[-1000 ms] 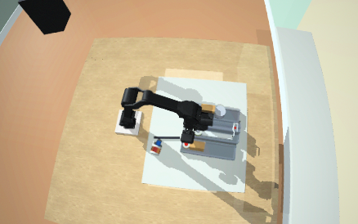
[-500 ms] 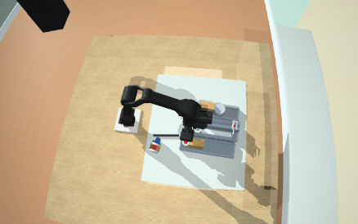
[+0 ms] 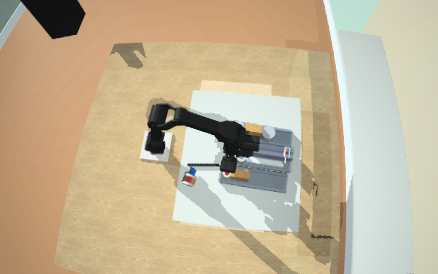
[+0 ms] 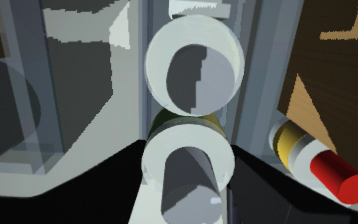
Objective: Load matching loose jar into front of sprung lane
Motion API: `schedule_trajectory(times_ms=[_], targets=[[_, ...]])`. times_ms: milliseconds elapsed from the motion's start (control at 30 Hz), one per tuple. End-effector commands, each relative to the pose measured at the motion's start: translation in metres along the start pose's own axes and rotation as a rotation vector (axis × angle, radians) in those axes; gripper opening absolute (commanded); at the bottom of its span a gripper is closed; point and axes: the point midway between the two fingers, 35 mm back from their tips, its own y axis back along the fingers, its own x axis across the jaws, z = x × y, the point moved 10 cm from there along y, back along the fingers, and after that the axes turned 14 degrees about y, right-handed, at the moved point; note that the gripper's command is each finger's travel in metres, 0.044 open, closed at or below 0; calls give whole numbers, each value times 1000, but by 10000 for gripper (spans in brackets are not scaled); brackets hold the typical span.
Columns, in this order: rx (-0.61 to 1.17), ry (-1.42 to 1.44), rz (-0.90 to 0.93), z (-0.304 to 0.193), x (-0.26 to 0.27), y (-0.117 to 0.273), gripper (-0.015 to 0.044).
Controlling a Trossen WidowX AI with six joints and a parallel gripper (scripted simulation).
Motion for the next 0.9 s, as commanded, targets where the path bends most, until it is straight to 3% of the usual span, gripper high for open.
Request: schedule_trajectory(times_ms=[0, 867], targets=[[-13, 3, -1, 2, 0, -1, 0], [-13, 3, -1, 0, 0, -9, 0]])
